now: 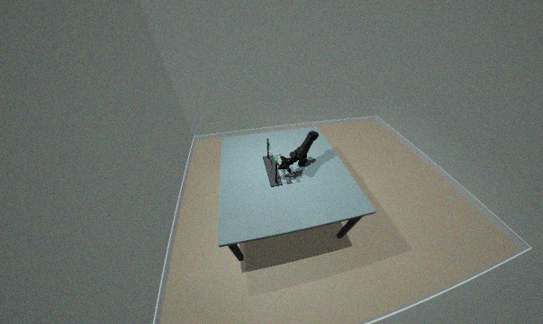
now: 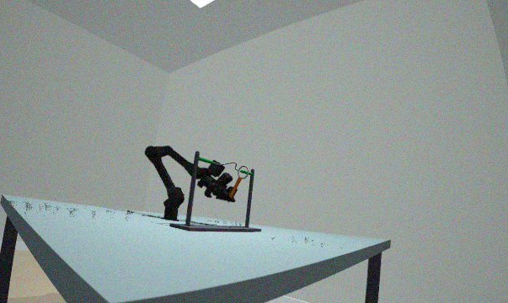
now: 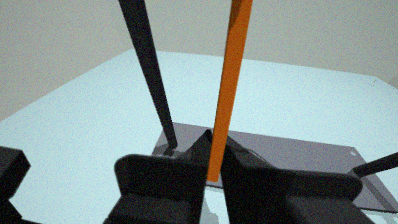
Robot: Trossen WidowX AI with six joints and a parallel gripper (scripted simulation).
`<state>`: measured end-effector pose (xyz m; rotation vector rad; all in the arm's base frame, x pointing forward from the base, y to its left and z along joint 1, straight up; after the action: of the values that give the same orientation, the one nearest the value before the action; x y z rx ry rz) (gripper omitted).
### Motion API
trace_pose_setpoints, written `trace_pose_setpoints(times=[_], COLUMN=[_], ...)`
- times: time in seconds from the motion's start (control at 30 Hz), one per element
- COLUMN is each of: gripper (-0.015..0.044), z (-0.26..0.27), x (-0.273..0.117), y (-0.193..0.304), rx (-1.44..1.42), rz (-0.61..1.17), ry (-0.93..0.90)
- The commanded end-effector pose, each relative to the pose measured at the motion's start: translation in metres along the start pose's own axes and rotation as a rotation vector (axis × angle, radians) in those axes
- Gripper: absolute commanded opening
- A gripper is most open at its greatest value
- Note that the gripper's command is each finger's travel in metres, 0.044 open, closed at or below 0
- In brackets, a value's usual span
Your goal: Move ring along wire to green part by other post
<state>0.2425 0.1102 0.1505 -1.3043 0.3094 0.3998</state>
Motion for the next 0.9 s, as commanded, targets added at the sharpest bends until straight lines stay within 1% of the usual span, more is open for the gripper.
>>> trace_pose_setpoints(times=[0.0, 0.47, 0.87], gripper=[-0.0150, -0.0150, -0.0150], z=[0.004, 0.000, 0.000], x=[0.000, 0.009, 0.009], y=[0.000, 0.016, 0.016], rx=[0.006, 0.005, 0.005], rz=[-0.005, -0.005, -0.005], ry=[0.000, -0.001, -0.001])
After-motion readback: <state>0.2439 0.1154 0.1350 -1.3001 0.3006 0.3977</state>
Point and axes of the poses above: the point midway between the two fingers, 35 mm back from their tips, its own x axis out along the fingers, its own z axis across the jaws, y = z × x, the point moved 2 cm from there along -x, back along the fingers, and after that the axes turned 13 degrees about x, right-handed, at the moved point
